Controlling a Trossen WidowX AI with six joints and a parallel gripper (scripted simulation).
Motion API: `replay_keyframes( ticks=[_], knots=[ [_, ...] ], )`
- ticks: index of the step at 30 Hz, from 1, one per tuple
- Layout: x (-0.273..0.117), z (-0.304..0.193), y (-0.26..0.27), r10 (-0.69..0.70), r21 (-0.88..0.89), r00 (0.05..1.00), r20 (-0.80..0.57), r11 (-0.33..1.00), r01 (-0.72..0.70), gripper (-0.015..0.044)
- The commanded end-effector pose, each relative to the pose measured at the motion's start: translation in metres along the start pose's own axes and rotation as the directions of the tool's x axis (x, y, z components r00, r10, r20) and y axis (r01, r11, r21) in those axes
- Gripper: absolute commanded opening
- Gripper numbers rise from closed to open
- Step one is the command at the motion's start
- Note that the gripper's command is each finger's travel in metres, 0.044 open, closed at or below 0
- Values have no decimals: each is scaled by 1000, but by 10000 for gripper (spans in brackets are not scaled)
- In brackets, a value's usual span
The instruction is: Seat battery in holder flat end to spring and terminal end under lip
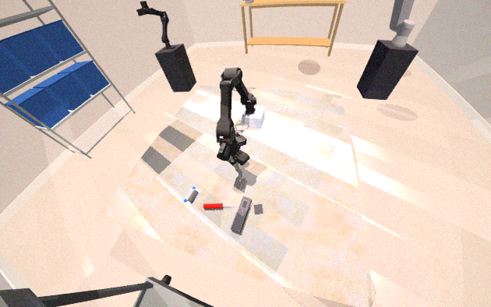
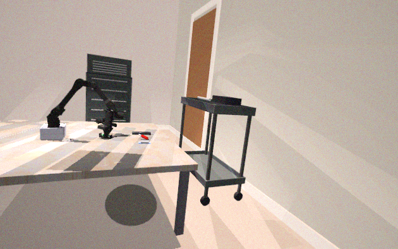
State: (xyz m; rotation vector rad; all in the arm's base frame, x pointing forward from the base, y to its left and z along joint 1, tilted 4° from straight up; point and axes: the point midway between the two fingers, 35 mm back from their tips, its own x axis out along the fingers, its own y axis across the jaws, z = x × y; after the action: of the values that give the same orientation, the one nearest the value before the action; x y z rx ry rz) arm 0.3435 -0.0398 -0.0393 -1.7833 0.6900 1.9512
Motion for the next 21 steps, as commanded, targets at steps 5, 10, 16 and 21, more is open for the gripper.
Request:
replay_keyframes(
  ticks=[5, 10, 16, 21],
  knots=[
    [1, 1, 2, 3, 8, 1000, -27, 1000, -3, 67],
    [1, 4, 2, 2, 8, 1000, -30, 1000, -2, 67],
    [2, 9, 2, 0, 8, 999, -34, 1000, 0, 67],
    [2, 11, 2, -1, 8, 999, -41, 1000, 1, 67]
  ],
)
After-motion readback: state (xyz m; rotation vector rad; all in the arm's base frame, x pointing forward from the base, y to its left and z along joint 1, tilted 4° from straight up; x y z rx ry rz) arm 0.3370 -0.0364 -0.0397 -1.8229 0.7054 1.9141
